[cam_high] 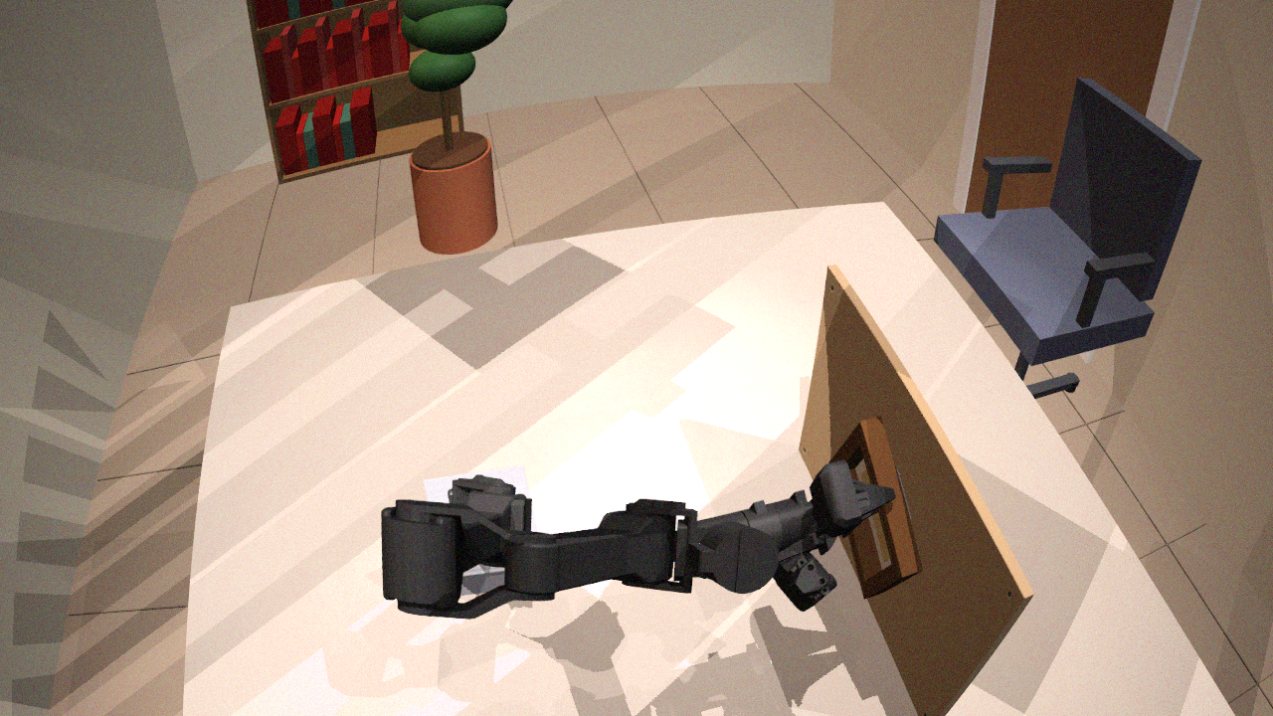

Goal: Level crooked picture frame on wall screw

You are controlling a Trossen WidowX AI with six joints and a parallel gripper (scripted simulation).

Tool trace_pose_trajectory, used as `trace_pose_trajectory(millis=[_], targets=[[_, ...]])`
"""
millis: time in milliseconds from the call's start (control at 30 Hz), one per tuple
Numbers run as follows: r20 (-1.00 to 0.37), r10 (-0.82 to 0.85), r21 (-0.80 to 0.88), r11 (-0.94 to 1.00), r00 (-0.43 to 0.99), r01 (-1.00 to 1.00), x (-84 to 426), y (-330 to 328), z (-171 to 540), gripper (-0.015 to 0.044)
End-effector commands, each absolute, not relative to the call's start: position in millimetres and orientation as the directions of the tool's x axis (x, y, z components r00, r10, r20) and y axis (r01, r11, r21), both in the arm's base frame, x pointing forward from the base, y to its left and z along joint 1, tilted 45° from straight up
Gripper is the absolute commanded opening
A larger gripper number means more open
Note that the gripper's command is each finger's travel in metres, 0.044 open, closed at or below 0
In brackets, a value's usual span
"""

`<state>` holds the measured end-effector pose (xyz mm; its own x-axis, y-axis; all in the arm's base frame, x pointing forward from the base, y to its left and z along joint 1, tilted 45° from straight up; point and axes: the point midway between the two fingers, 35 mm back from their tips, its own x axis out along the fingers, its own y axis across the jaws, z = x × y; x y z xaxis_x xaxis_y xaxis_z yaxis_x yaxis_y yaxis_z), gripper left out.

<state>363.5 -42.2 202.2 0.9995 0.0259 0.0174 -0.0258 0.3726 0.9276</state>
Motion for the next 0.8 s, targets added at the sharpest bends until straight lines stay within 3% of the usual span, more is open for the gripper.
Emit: trace_pose_trajectory(millis=[0, 233, 300, 767], targets=[[0.018, 0.022, 0.929, 0.369, 1.0, -0.025, 363.7, -43.1, 202.4, 0.0096], [0.018, 0.022, 0.929, 0.369, 1.0, -0.025, 363.7, -43.1, 202.4, 0.0049], [0.018, 0.022, 0.929, 0.369, 1.0, -0.025, 363.7, -43.1, 202.4, 0.0], [0.018, 0.022, 0.929, 0.369, 1.0, -0.025, 363.5, -41.8, 204.0, 0.0]])
